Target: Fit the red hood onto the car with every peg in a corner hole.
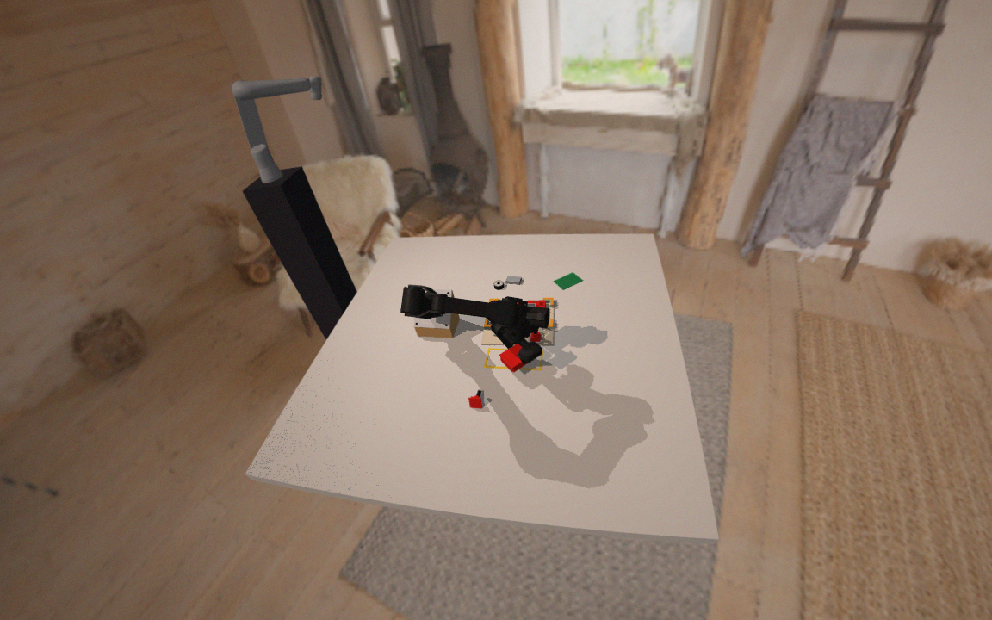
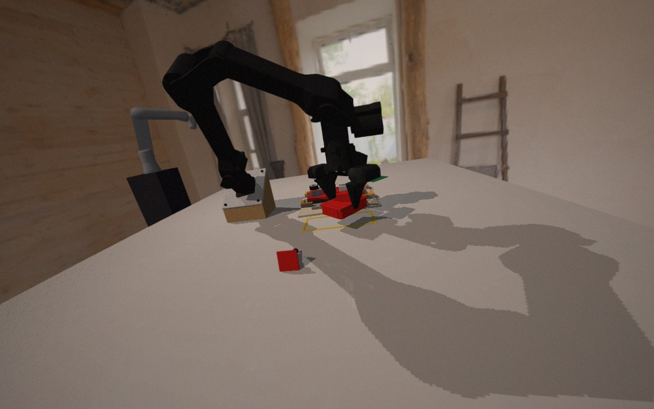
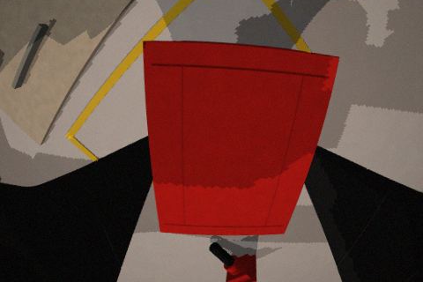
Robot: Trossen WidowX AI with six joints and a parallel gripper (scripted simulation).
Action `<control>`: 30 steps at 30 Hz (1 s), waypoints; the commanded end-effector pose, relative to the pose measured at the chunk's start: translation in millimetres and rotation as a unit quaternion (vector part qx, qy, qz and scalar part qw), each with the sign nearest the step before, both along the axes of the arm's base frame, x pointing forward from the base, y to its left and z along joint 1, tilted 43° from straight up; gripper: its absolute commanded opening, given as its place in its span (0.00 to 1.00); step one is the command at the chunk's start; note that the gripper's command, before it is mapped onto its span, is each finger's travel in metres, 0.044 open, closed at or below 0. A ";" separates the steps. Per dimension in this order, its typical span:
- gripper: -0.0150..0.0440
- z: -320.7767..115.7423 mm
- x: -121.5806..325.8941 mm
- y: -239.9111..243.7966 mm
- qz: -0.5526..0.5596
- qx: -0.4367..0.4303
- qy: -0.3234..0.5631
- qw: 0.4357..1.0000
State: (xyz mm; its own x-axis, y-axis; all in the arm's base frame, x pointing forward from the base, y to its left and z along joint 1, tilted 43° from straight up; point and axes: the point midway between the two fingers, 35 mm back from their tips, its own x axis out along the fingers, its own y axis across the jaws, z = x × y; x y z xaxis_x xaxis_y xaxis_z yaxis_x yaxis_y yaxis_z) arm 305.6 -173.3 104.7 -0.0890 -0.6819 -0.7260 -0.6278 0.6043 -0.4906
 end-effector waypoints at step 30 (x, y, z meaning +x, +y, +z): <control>0.25 -13.5 34.5 93.2 -0.074 0.017 -0.077 0.994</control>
